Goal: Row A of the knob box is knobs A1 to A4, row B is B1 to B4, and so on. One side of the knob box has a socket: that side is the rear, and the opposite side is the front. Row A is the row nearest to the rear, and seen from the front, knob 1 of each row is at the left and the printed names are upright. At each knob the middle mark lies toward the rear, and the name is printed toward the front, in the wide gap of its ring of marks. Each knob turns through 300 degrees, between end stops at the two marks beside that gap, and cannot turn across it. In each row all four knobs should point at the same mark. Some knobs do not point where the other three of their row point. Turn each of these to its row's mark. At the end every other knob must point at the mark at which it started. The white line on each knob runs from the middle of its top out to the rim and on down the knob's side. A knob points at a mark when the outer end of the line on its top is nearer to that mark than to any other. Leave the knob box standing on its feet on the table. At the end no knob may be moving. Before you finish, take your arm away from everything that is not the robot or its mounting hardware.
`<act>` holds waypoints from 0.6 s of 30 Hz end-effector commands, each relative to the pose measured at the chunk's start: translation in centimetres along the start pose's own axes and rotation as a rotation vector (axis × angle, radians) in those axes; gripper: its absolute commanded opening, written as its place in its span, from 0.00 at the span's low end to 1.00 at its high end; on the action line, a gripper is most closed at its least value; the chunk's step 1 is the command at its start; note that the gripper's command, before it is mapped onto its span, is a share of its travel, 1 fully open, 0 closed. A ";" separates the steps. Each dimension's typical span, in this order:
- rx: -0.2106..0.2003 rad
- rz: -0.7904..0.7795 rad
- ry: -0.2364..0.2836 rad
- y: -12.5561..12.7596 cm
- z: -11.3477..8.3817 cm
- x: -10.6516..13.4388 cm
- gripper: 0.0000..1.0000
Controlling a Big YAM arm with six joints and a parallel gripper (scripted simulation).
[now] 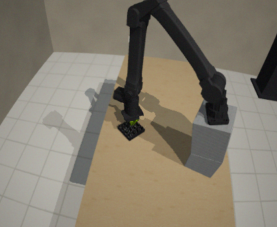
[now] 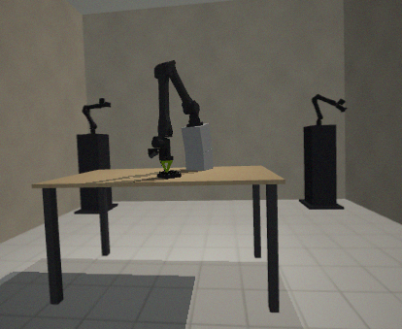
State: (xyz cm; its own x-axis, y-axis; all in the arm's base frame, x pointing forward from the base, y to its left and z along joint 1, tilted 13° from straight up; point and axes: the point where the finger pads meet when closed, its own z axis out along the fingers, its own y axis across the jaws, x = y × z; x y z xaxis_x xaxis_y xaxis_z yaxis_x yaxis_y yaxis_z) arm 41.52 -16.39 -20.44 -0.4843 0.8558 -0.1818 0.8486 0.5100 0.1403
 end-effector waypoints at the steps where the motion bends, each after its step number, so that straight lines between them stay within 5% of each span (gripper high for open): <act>1: 0.001 0.001 -0.003 0.2 0.5 0.1 0.08; 18: 0.001 0.040 -0.003 0.2 0.5 0.1 0.08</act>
State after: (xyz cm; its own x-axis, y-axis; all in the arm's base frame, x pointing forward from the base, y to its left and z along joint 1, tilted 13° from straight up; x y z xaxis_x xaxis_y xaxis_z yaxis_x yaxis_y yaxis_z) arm 41.52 -16.39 -20.44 -0.4683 0.8652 -0.1792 0.8575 0.4940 0.1438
